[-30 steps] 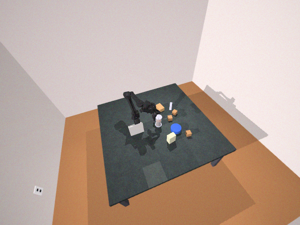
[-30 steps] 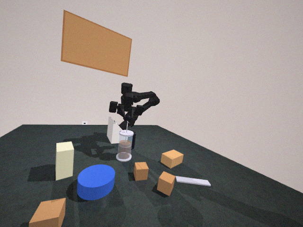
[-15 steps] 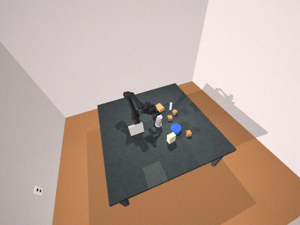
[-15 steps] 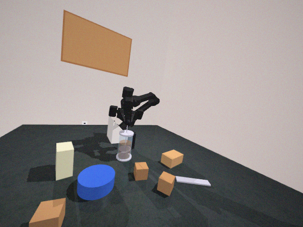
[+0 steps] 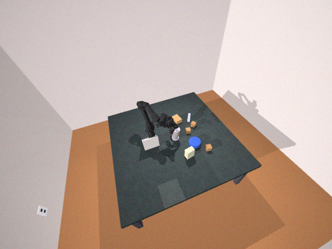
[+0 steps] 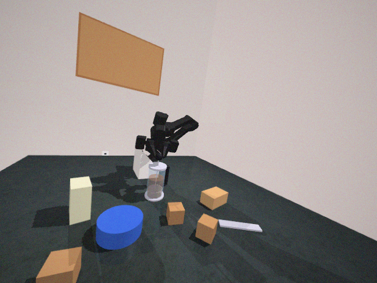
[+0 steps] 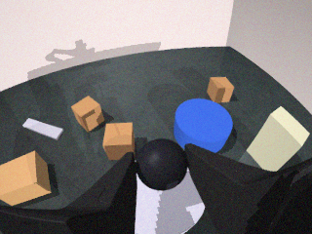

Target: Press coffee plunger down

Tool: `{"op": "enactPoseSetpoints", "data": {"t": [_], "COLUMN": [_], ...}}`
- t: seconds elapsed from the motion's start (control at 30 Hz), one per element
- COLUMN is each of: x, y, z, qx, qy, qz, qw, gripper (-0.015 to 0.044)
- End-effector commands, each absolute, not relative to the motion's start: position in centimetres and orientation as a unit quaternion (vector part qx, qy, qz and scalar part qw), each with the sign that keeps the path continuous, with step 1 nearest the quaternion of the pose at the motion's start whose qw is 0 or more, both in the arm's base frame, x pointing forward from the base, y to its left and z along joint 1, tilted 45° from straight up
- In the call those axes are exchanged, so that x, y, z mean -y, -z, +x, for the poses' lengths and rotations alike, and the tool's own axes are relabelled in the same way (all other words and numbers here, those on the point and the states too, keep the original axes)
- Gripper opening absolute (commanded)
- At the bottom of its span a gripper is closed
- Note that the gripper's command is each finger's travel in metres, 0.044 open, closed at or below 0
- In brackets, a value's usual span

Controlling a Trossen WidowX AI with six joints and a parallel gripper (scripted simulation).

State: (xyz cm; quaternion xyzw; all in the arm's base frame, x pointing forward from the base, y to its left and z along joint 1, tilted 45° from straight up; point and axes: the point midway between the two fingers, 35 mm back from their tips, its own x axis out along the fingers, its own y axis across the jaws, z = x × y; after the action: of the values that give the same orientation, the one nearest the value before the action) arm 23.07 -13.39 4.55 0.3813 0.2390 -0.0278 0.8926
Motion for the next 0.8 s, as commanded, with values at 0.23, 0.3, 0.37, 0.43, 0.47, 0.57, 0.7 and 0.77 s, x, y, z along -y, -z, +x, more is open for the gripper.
{"op": "enactPoseSetpoints", "data": {"t": [0.23, 0.3, 0.37, 0.43, 0.47, 0.57, 0.7, 0.77], "x": [12.74, 12.76, 12.78, 12.81, 12.82, 12.86, 12.93, 12.92], "y": [-3.78, -3.77, -3.76, -3.75, -3.75, -3.73, -3.76, -3.72], "z": [23.18, 23.19, 23.20, 23.22, 23.23, 23.25, 23.26, 23.27], "qx": [-0.250, -0.250, -0.250, -0.250, -0.250, -0.250, -0.250, -0.250], "qy": [0.022, 0.022, 0.022, 0.022, 0.022, 0.022, 0.022, 0.022], "qz": [0.397, 0.397, 0.397, 0.397, 0.397, 0.397, 0.397, 0.397], "qw": [0.883, 0.883, 0.883, 0.883, 0.883, 0.883, 0.883, 0.883], "gripper": [0.0128, 0.0128, 0.0128, 0.0128, 0.0128, 0.0128, 0.0128, 0.0128]}}
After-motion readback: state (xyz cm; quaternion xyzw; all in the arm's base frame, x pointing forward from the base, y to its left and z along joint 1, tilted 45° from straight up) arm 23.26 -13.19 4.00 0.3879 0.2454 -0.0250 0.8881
